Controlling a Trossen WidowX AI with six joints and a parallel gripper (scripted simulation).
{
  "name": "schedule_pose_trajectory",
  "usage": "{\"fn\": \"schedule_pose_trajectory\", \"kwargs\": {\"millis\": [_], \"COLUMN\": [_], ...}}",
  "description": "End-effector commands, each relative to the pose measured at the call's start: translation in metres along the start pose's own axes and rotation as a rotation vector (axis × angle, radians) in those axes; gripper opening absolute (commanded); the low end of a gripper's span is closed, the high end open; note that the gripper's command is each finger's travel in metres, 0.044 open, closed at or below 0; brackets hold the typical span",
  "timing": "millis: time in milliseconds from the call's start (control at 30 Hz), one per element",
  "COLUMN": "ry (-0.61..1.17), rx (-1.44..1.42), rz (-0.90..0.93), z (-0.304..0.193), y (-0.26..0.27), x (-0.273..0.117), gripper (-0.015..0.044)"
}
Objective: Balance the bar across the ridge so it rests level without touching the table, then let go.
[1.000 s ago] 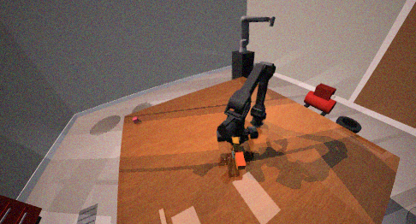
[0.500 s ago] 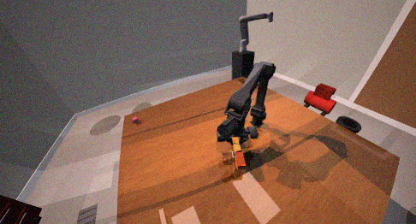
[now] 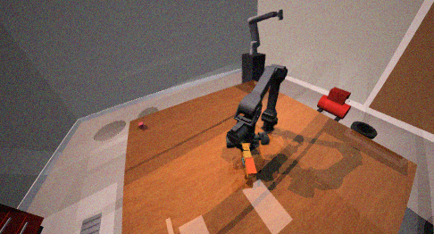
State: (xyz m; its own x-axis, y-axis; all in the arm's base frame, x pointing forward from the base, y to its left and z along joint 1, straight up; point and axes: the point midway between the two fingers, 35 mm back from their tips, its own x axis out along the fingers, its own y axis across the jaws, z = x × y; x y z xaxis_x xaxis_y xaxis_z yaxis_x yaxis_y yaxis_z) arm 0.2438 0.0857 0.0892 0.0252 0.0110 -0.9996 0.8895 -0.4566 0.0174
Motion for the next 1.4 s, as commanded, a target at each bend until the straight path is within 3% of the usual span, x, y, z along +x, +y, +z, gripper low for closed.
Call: {"fn": "schedule_pose_trajectory", "kwargs": {"millis": [0, 167, 400, 1367], "ry": [0.000, 0.000, 0.000, 0.000], "rx": [0.000, 0.000, 0.000, 0.000], "rz": [0.000, 0.000, 0.000, 0.000], "z": [0.0000, 0.0000, 0.0000, 0.0000], "y": [0.0000, 0.0000, 0.0000, 0.0000], "x": [0.0000, 0.0000, 0.0000, 0.0000], "gripper": [0.0000, 0.0000, 0.0167, 0.0171]}}
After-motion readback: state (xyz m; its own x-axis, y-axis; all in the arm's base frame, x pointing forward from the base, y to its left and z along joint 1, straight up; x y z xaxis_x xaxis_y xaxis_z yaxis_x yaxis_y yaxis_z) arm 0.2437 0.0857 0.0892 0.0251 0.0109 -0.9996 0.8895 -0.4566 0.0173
